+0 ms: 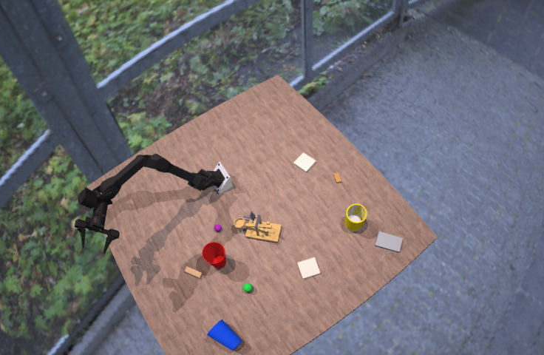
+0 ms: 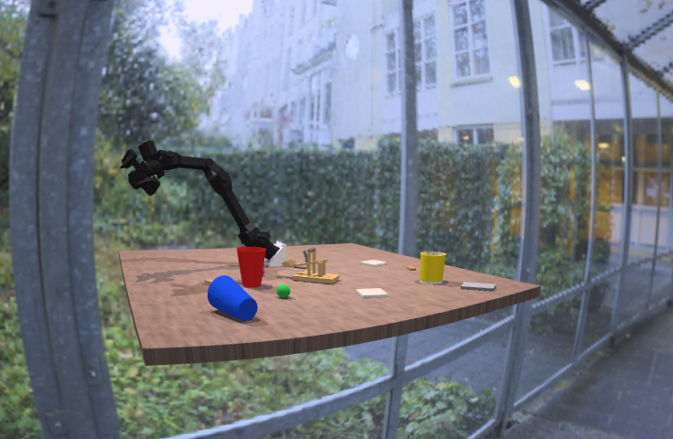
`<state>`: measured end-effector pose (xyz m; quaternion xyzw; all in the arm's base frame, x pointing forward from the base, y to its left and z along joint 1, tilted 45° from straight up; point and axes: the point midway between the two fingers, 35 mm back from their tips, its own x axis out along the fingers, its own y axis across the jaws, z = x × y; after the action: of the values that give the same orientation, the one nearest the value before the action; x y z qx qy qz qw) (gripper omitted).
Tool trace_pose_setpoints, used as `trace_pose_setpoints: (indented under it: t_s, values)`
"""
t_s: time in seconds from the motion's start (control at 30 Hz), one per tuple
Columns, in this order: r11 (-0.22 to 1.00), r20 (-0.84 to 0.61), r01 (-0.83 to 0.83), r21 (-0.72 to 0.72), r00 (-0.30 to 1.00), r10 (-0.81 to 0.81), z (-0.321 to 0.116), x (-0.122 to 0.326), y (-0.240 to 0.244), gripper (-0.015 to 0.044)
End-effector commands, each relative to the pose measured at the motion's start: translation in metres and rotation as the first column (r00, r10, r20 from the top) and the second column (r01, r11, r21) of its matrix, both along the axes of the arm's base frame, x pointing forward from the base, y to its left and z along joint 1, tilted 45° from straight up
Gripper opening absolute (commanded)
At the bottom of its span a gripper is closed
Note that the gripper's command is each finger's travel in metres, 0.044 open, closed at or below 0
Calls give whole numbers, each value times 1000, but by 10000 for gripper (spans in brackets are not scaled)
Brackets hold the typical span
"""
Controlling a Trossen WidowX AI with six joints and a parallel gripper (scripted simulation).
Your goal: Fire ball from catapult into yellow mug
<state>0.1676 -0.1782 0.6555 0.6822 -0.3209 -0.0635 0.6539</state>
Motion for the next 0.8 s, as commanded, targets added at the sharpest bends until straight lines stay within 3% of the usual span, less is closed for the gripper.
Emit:
trace_pose_setpoints:
  t_s: [0.0, 0.37, 0.77]
  values:
    - [999, -54, -38, 38, 998, 40, -18, 20, -11, 440]
    - [996, -75, -75, 45, 994, 78, -29, 47, -14, 440]
    - [993, -237, -87, 80, 966, 103, -77, 94, -30, 440]
